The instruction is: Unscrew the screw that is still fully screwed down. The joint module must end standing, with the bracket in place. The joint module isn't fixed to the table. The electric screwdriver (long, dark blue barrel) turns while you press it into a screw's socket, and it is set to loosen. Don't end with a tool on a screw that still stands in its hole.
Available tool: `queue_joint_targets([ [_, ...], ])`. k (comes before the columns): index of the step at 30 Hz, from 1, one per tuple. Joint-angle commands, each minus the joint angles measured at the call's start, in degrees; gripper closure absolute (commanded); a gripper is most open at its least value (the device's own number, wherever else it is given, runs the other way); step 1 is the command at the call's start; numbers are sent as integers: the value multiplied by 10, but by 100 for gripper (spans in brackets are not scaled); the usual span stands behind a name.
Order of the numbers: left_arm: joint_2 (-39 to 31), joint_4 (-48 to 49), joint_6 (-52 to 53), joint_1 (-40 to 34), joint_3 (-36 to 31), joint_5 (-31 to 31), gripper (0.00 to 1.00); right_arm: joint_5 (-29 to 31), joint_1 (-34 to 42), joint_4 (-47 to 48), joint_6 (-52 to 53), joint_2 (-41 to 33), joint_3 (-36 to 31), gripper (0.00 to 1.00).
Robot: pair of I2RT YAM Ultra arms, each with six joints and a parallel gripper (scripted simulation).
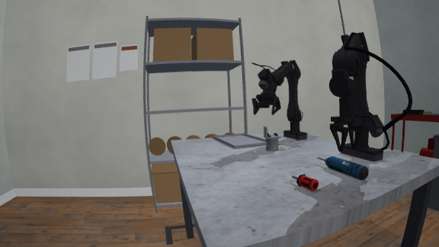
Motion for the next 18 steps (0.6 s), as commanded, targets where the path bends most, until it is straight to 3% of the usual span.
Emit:
queue_joint_targets([
  [1,-11,4,-3,-7,16,-8,35,0,0,2,0,-3,3,7],
  [12,-11,4,-3,-7,16,-8,35,0,0,2,0,-3,3,7],
  [13,-11,4,-3,-7,16,-8,35,0,0,2,0,-3,3,14],
  [18,-11,4,-3,-7,16,-8,35,0,0,2,0,-3,3,14],
])
